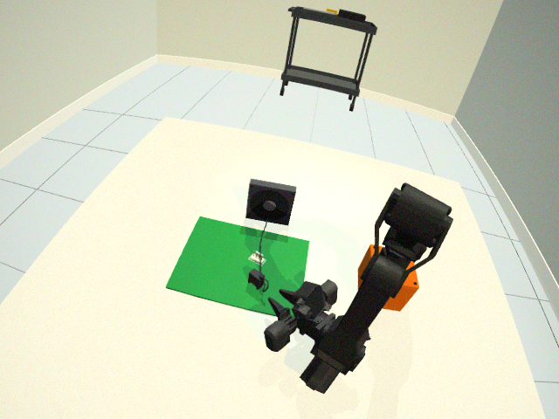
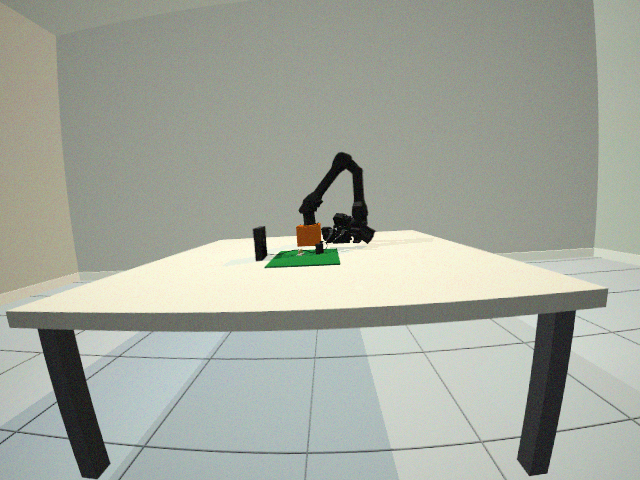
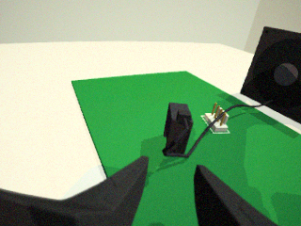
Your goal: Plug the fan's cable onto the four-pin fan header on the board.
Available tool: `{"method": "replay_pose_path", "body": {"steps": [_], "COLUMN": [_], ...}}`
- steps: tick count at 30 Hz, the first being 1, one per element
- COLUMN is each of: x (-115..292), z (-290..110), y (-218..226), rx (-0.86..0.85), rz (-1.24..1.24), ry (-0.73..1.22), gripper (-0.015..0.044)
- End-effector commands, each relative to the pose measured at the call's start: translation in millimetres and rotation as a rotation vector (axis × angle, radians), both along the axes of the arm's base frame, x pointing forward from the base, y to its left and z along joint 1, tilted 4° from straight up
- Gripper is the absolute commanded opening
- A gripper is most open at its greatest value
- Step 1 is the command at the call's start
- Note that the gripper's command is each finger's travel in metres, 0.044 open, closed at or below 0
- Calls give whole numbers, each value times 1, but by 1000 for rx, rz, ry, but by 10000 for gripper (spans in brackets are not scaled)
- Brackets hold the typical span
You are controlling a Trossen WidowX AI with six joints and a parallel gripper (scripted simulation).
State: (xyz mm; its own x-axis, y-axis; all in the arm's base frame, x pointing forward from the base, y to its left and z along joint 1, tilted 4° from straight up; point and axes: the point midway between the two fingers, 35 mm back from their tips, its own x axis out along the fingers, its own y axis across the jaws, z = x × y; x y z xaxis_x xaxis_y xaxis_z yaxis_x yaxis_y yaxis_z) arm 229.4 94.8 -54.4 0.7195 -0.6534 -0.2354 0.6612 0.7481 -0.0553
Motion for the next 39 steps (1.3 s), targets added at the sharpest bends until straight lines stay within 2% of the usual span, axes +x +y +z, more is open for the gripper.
{"method": "replay_pose_path", "body": {"steps": [1, 22, 33, 39], "x": [-4, -27, -26, -27], "z": [5, 49, 54, 56], "y": [6, 25, 5, -4], "rx": [8, -41, -12, 33], "rz": [-9, -35, -230, -325], "ry": [-4, -66, 119, 249], "gripper": [140, 140, 429, 440]}}
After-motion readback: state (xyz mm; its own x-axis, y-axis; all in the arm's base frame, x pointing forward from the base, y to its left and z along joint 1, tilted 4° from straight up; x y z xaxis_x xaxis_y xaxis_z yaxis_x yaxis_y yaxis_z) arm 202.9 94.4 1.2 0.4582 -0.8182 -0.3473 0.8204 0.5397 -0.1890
